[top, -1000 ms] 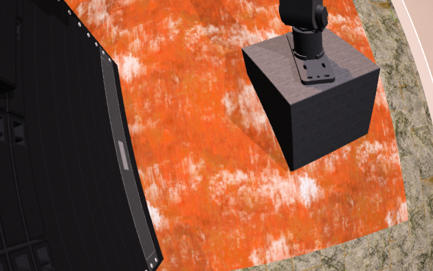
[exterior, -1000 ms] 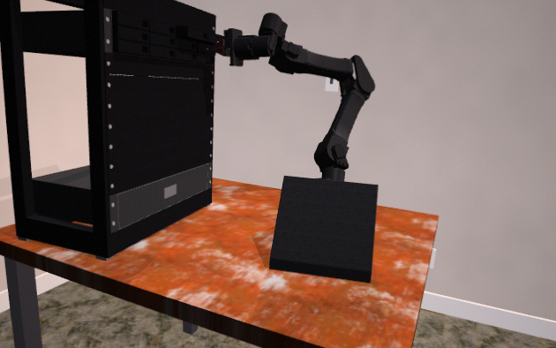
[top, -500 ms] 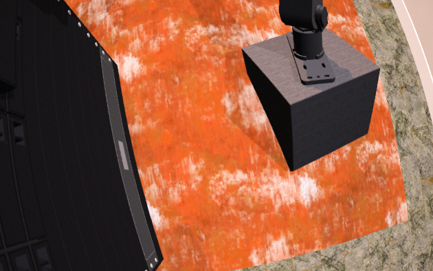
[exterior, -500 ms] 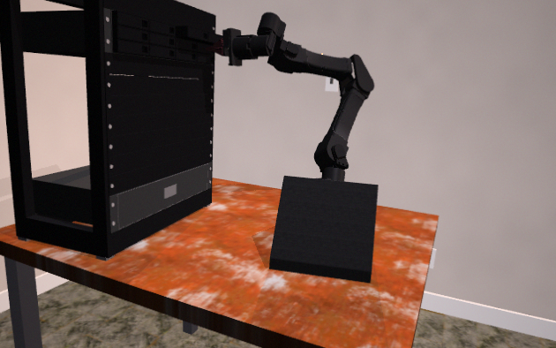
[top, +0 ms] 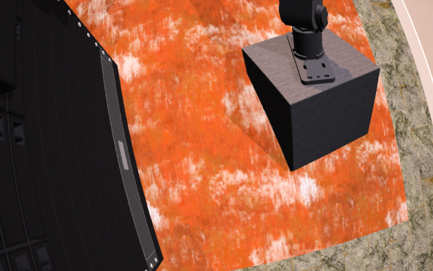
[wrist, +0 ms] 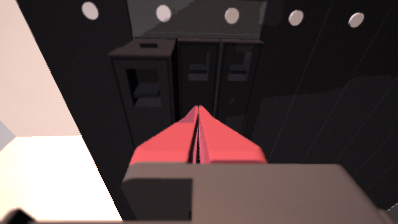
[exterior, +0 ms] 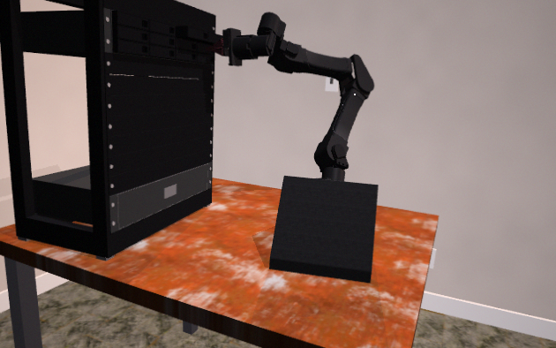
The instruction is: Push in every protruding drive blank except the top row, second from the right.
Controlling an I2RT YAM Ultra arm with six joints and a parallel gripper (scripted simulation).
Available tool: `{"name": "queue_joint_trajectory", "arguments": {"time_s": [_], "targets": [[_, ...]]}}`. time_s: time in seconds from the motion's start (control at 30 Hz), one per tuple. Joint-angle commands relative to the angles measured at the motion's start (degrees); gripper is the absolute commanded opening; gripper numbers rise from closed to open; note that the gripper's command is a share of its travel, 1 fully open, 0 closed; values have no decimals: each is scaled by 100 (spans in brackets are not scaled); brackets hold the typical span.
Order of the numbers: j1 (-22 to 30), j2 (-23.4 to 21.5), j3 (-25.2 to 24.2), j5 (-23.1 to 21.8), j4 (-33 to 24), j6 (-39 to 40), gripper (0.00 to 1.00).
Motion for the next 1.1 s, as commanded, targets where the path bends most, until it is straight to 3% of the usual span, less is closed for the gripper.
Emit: {"name": "queue_joint_trajectory", "arguments": {"time_s": [0.0, 0.3, 0.37, 0.4, 0.5, 0.87, 1.07], "targets": [[-60, 196, 307, -451, 220, -2, 0], [-50, 185, 298, -441, 218, -6, 0], [125, 110, 238, -383, 206, -24, 0], [169, -165, 183, -336, 199, -48, 0], [243, -224, -25, -263, 179, -55, 0], [1721, -1406, -984, 1238, 49, -285, 0], [1950, -1510, -1070, 1480, 101, -365, 0]]}}
